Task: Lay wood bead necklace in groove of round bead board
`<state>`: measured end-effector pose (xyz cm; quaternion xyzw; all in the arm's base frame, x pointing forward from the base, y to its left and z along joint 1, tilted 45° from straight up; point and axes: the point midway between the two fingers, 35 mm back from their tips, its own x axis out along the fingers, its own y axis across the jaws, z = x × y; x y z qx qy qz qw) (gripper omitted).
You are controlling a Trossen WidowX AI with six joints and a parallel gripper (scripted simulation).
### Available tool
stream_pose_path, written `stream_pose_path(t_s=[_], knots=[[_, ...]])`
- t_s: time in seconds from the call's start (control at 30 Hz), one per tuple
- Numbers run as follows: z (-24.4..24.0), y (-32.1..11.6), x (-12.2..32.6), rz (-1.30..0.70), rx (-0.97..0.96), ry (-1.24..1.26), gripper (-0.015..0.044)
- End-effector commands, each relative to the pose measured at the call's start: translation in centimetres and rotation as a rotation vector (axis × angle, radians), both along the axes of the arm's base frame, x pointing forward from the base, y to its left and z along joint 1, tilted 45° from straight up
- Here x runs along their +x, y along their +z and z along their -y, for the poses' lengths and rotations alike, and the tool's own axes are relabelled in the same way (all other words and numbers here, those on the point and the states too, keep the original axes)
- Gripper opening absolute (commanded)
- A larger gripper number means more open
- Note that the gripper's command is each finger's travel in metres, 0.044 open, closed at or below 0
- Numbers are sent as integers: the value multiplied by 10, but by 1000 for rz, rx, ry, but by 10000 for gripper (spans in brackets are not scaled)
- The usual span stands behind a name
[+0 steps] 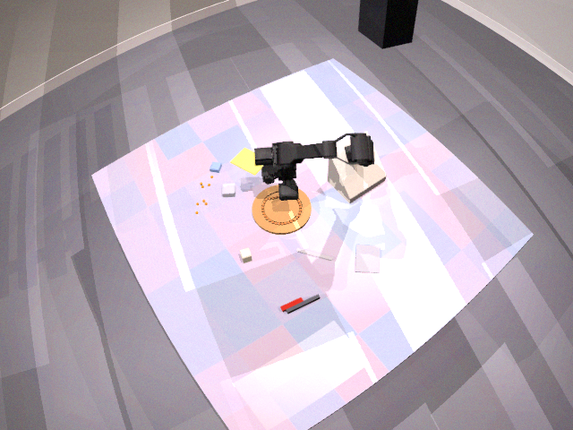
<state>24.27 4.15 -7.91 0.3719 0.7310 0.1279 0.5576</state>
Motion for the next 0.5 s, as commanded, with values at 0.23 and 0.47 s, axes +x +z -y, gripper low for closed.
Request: stream_pose_path(t_s=[0.23,0.47], knots=[[-14,-12,-9,-26,12,2,120],[-14,-12,-9,-26,12,2,120]])
